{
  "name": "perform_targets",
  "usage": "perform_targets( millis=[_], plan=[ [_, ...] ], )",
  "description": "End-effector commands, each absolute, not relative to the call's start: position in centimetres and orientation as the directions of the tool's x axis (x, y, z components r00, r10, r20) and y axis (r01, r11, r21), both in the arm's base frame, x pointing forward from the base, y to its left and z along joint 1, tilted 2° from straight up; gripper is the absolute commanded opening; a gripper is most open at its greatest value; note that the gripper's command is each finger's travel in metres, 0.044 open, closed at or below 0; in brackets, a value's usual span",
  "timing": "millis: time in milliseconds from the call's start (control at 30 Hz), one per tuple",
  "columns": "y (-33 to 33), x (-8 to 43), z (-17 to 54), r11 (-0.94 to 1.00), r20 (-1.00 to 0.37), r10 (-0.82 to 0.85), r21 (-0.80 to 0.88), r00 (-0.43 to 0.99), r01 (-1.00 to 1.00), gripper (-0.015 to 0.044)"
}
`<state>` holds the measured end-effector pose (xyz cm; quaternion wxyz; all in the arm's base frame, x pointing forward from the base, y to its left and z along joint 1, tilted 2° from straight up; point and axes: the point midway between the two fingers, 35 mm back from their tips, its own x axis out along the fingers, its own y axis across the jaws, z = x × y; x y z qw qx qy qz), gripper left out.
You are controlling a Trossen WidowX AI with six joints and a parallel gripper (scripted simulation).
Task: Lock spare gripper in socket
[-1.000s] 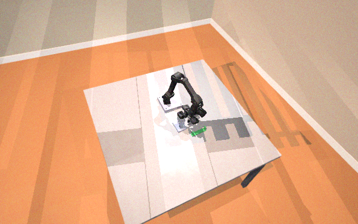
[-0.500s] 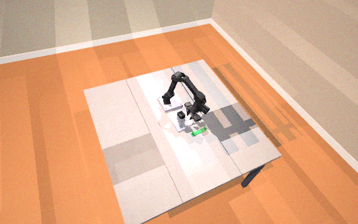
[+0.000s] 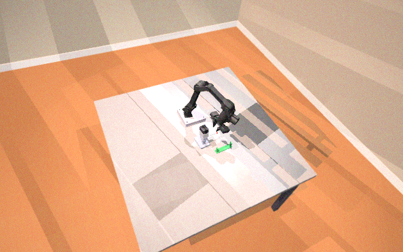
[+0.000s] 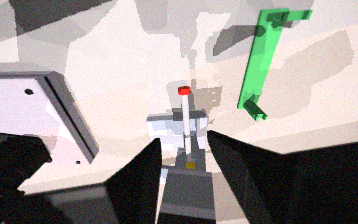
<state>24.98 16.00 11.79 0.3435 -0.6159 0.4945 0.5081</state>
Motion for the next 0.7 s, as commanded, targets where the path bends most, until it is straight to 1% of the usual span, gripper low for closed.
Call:
perform_targets(
  millis=[0, 33, 333, 667],
  plan=[
    [16.62, 24.81, 12.64, -0.274, -0.966, -0.259, 0.079, -0.006, -0.958, 0.0200],
    [16.74, 24.77, 12.83, -0.275, -0.966, -0.259, 0.079, -0.006, -0.958, 0.0200],
    [16.24, 24.90, 12.16, -0.276, -0.965, -0.261, 0.080, -0.005, -0.958, 0.0436],
    [16.24, 24.90, 12.16, -0.276, -0.965, -0.261, 0.080, -0.005, -0.958, 0.0440]
  ],
)
